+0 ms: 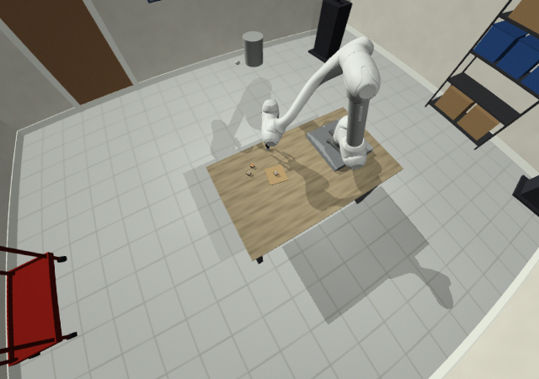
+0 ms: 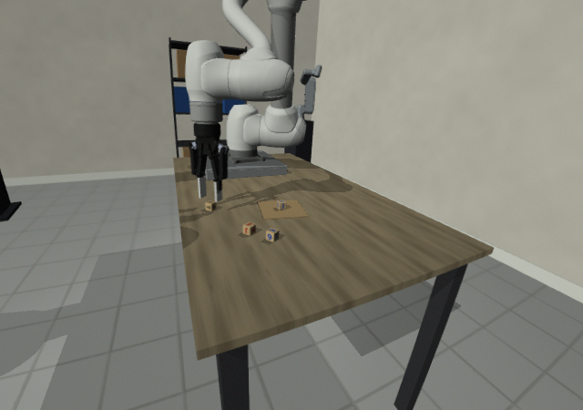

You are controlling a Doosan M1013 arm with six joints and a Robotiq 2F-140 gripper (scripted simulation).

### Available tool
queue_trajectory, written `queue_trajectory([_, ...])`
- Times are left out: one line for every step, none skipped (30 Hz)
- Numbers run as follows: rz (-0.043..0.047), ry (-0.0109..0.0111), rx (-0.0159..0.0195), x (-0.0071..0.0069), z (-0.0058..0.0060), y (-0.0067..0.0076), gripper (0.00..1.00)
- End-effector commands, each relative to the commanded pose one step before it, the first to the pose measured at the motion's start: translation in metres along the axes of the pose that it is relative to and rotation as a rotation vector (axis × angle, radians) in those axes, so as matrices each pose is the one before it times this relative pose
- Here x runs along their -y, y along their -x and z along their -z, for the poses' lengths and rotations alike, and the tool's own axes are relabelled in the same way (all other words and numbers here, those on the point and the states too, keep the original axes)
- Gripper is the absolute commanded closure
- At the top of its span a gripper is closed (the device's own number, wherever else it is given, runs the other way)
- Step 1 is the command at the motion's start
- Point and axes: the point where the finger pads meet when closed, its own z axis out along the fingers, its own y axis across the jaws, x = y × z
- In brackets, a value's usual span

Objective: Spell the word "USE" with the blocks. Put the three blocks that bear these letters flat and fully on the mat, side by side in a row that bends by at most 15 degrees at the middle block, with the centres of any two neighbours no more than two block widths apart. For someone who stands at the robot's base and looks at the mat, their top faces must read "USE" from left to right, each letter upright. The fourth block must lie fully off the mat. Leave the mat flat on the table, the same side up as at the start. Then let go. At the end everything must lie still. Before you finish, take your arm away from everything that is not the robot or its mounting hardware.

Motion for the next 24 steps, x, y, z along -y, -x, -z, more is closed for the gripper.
queue_trajectory([-0.00077,-0.00127,0.00142,-0.00242,-0.00296,0.00167,0.63])
queue_trajectory([0.00000,0.00000,0.00000,0.00000,0.00000,0.00000,0.63])
queue_trajectory([0.00000,0.00000,0.00000,0.00000,0.00000,0.00000,0.63])
queue_trajectory([0.00000,0.00000,0.00000,0.00000,0.00000,0.00000,0.63])
queue_trajectory([0.00000,0.00000,0.00000,-0.00001,0.00000,0.00000,0.63])
queue_trajectory([0.00000,0.00000,0.00000,-0.00004,0.00000,0.00003,0.63])
queue_trajectory([0.00000,0.00000,0.00000,-0.00009,0.00000,0.00007,0.63])
queue_trajectory([0.00000,0.00000,0.00000,-0.00015,0.00000,0.00011,0.63])
queue_trajectory([0.00000,0.00000,0.00000,-0.00021,0.00000,0.00015,0.63])
queue_trajectory([0.00000,0.00000,0.00000,-0.00026,0.00000,0.00018,0.63])
queue_trajectory([0.00000,0.00000,0.00000,-0.00029,0.00000,0.00021,0.63])
queue_trajectory([0.00000,0.00000,0.00000,-0.00030,0.00000,0.00021,0.63])
queue_trajectory([0.00000,0.00000,0.00000,-0.00029,0.00000,0.00021,0.63])
queue_trajectory([0.00000,0.00000,0.00000,-0.00026,0.00000,0.00018,0.63])
queue_trajectory([0.00000,0.00000,0.00000,-0.00021,0.00000,0.00015,0.63])
queue_trajectory([0.00000,0.00000,0.00000,-0.00015,0.00000,0.00011,0.63])
queue_trajectory([0.00000,0.00000,0.00000,-0.00009,0.00000,0.00007,0.63])
queue_trajectory([0.00000,0.00000,0.00000,0.00000,0.00000,0.00000,0.63])
queue_trajectory([0.00000,0.00000,0.00000,0.00000,0.00000,0.00000,0.63])
queue_trajectory([0.00000,0.00000,0.00000,-0.00004,0.00000,0.00003,0.63])
queue_trajectory([0.00000,0.00000,0.00000,-0.00001,0.00000,0.00000,0.63])
queue_trajectory([0.00000,0.00000,0.00000,0.00000,0.00000,0.00000,0.63])
queue_trajectory([0.00000,0.00000,0.00000,0.00000,0.00000,0.00000,0.63])
queue_trajectory([0.00000,0.00000,0.00000,0.00000,0.00000,0.00000,0.63])
